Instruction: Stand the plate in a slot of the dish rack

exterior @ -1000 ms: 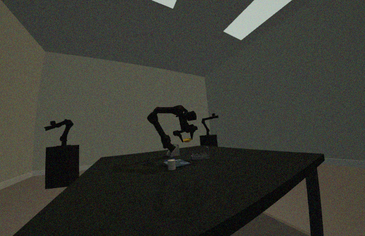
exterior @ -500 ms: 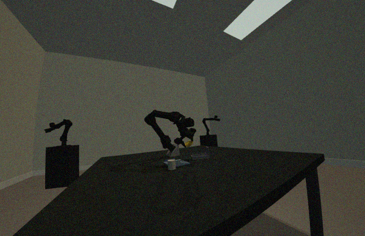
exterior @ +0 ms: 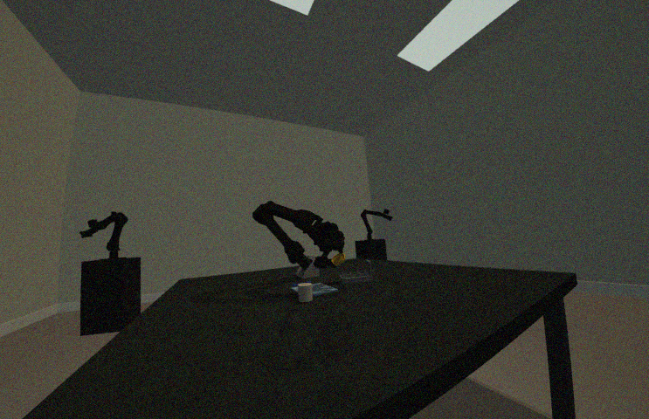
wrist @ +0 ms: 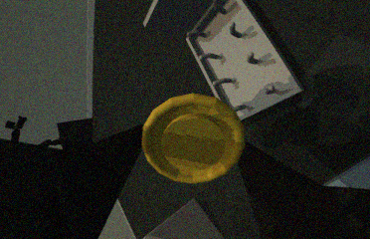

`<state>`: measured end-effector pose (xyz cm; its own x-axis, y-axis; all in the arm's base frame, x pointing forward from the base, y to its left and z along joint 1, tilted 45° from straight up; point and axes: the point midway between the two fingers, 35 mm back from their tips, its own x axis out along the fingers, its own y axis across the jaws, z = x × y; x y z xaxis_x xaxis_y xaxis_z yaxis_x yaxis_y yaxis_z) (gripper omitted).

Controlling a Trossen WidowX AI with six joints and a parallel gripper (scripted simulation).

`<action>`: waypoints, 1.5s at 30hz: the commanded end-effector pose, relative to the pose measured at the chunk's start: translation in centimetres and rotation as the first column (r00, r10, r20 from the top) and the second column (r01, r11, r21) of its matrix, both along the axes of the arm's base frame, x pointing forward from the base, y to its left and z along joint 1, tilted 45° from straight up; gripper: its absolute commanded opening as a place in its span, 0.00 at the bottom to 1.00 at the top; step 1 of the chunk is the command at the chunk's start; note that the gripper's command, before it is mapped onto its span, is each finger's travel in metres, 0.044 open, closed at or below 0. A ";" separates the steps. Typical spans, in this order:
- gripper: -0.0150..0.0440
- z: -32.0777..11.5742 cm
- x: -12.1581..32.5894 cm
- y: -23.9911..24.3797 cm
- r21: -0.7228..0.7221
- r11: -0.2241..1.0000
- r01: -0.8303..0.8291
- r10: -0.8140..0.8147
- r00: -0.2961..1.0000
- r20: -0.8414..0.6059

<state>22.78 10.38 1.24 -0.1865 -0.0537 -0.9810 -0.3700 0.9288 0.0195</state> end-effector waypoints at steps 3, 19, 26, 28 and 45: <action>0.25 -0.5 0.1 -0.3 0.120 0.988 -0.094 0.093 0.995 0.022; 0.25 -1.5 0.6 -1.6 0.353 0.851 -0.388 0.323 0.918 0.231; 0.25 -1.6 0.9 -2.1 0.385 0.757 -0.528 0.397 0.840 0.371; 0.25 -1.7 0.9 -2.3 0.384 0.728 -0.567 0.414 0.811 0.413; 0.25 -1.2 1.1 -4.0 0.192 0.483 -0.854 0.501 0.450 0.739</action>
